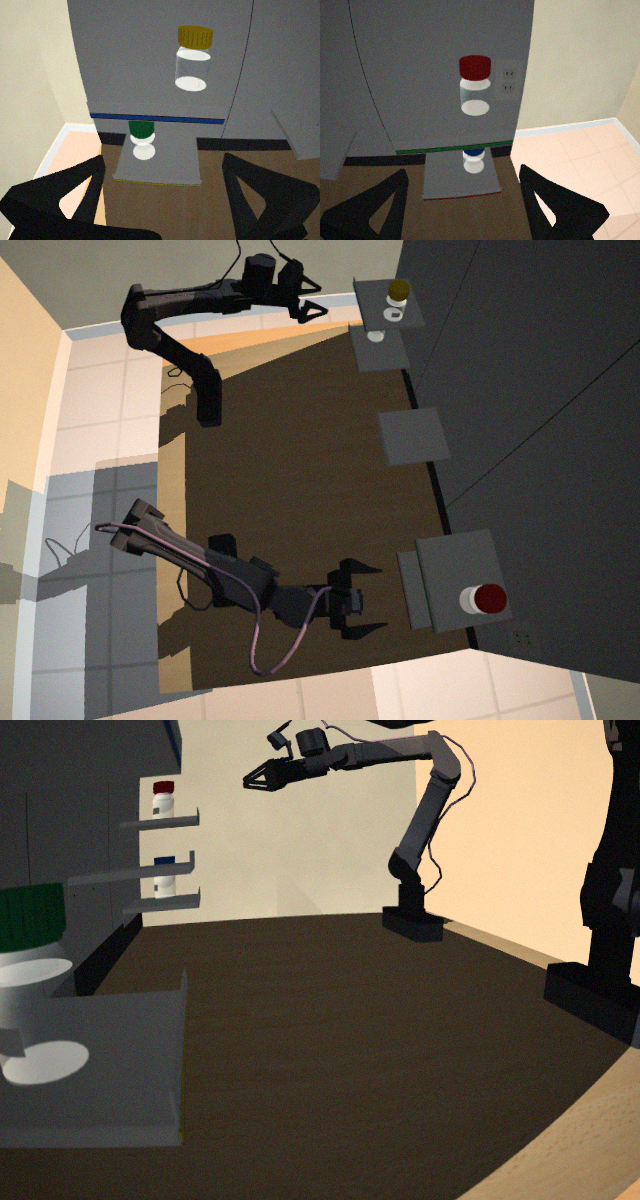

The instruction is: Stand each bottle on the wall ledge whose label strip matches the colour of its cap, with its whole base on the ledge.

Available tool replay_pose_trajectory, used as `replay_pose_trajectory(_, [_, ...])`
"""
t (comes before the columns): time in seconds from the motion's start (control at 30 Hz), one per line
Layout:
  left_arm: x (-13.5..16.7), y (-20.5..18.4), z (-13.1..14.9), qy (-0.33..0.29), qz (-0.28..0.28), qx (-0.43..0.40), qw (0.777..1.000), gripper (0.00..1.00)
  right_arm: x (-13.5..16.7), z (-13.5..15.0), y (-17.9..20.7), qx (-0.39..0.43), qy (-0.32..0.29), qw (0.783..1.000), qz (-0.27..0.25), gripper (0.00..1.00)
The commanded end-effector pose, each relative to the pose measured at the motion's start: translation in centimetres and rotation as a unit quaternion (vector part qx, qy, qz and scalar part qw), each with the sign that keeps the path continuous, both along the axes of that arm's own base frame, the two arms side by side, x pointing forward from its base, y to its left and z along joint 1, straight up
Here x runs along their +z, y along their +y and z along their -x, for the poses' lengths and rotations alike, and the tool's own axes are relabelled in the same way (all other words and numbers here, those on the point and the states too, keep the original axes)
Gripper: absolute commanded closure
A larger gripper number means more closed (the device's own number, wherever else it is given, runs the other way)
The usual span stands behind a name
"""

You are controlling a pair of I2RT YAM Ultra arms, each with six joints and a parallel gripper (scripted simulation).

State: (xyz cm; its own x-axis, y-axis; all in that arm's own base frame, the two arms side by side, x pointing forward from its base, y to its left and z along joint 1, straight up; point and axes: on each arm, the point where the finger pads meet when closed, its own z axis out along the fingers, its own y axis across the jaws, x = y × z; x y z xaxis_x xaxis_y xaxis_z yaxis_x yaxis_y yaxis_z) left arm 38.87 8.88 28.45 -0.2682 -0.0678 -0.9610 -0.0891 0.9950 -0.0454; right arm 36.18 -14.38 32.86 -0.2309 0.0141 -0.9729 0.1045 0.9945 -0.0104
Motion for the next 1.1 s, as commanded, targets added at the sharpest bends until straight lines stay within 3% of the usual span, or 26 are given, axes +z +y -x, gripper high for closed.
replay_pose_trajectory(0.0, [-0.5,1.0,-0.5,-0.047,-0.017,-0.011,0.999,0.00,-0.5,0.0,0.2,-0.002,-0.050,0.998,0.030,0.00])
replay_pose_trajectory(0.13, [-3.7,2.2,-0.3,-0.036,-0.014,-0.002,0.999,0.00,-5.0,-0.1,0.3,-0.002,-0.040,0.999,0.022,0.00])
replay_pose_trajectory(0.2, [-3.7,2.2,-0.3,-0.036,-0.014,-0.002,0.999,0.00,-5.0,-0.1,0.3,-0.002,-0.040,0.999,0.022,0.00])
replay_pose_trajectory(0.47, [-7.9,3.3,0.2,-0.005,0.002,0.010,1.000,0.00,-11.4,0.1,0.6,0.000,-0.015,1.000,0.006,0.00])
replay_pose_trajectory(0.63, [-7.3,3.3,0.1,-0.012,-0.001,0.009,1.000,0.00,-13.4,0.3,0.8,0.001,0.005,1.000,-0.007,0.00])
replay_pose_trajectory(1.07, [-7.3,3.3,0.1,-0.011,0.000,0.012,1.000,0.00,-12.6,0.3,0.7,0.001,-0.003,1.000,0.001,0.00])
